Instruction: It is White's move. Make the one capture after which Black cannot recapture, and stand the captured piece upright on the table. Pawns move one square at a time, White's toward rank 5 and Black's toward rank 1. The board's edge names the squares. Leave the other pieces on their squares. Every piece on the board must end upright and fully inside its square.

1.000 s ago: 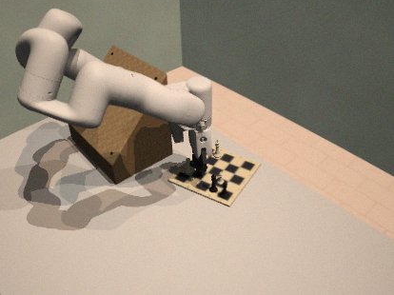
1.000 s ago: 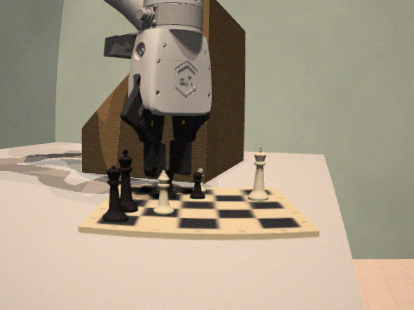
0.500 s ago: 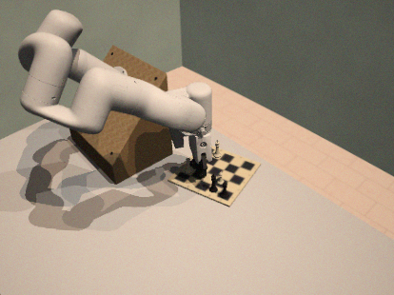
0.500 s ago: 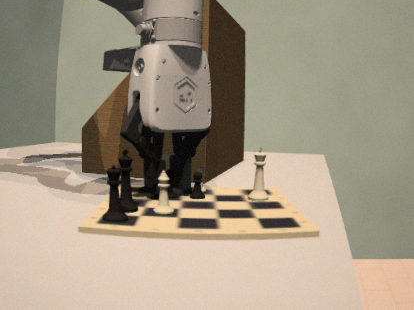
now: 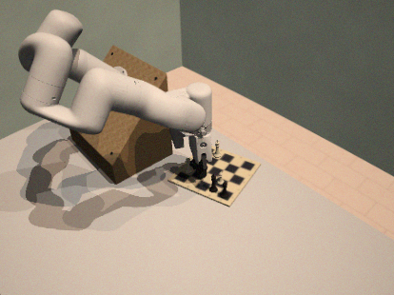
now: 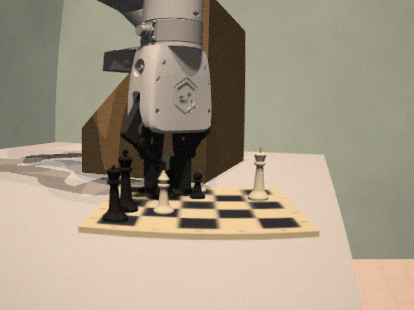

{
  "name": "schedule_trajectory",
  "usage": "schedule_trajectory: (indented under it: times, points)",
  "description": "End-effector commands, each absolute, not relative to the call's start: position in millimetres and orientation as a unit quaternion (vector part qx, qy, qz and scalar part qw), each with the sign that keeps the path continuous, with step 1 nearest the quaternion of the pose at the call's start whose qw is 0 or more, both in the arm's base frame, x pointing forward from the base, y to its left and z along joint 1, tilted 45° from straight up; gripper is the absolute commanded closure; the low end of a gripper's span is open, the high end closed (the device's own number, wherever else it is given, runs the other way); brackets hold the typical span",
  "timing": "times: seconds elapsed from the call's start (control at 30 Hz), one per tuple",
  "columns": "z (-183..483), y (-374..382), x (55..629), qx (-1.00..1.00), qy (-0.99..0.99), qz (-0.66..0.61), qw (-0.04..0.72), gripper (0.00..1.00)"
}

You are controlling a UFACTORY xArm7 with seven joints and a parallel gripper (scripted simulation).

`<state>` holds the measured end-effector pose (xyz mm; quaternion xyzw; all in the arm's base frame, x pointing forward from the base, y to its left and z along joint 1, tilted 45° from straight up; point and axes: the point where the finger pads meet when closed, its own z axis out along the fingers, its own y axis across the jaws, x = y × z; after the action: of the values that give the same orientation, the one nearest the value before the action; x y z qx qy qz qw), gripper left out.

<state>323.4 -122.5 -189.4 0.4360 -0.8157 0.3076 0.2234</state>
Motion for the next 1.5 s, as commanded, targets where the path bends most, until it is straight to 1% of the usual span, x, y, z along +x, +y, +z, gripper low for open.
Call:
schedule_trajectory:
  times: [0.0,0.7,0.73,1.47]
  points:
    - [-189.1,-120.7,324.8,0.437,-0.816,0.307,0.222,0.61]
    - [-189.1,-120.7,324.8,0.437,-0.816,0.307,0.222,0.61]
    - [-189.1,-120.7,324.8,0.437,-0.816,0.307,0.222,1.00]
    - [-189.1,-120.7,324.8,0.437,-0.816,0.307,0.222,1.00]
